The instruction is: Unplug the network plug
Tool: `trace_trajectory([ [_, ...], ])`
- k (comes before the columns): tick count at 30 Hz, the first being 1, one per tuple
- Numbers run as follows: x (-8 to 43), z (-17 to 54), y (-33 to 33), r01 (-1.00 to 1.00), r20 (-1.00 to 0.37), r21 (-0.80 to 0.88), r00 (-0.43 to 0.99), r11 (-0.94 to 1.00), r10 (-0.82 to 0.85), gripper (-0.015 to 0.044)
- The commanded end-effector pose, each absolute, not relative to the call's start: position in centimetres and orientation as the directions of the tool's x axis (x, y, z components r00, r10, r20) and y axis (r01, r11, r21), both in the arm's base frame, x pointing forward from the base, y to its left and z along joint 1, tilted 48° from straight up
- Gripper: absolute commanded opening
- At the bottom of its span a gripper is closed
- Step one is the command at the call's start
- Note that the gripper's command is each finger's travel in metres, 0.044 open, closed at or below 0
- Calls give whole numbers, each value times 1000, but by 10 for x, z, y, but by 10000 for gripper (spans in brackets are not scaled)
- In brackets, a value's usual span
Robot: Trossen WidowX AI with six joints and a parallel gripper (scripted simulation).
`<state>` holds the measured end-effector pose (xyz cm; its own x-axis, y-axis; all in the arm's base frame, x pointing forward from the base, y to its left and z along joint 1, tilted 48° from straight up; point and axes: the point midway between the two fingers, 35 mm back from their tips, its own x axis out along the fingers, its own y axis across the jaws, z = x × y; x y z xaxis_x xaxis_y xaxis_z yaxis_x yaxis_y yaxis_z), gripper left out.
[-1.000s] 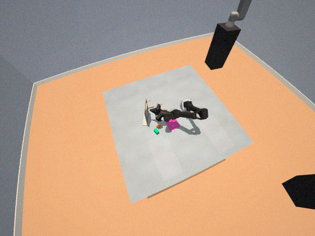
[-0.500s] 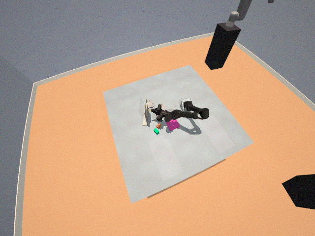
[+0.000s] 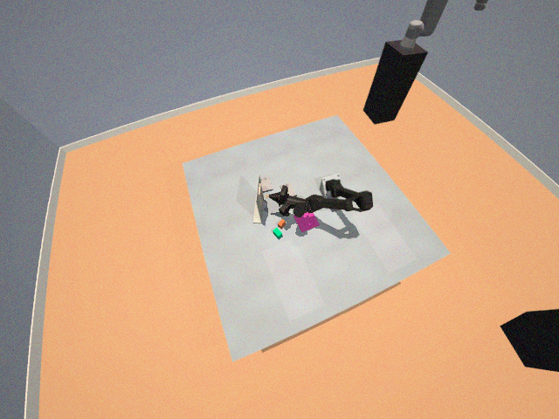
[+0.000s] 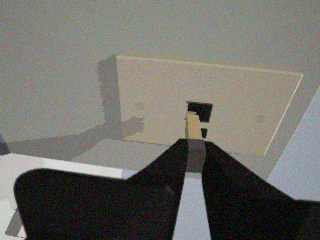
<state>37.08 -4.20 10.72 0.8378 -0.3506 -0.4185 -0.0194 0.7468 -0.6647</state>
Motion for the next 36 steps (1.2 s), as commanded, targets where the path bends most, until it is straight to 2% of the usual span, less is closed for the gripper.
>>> trace_trajectory([
  [1,368,108,-42,-14,-419,-663,836,749,-355,0],
  [36,353,114,-37,-14,-420,-662,835,749,-355,0],
])
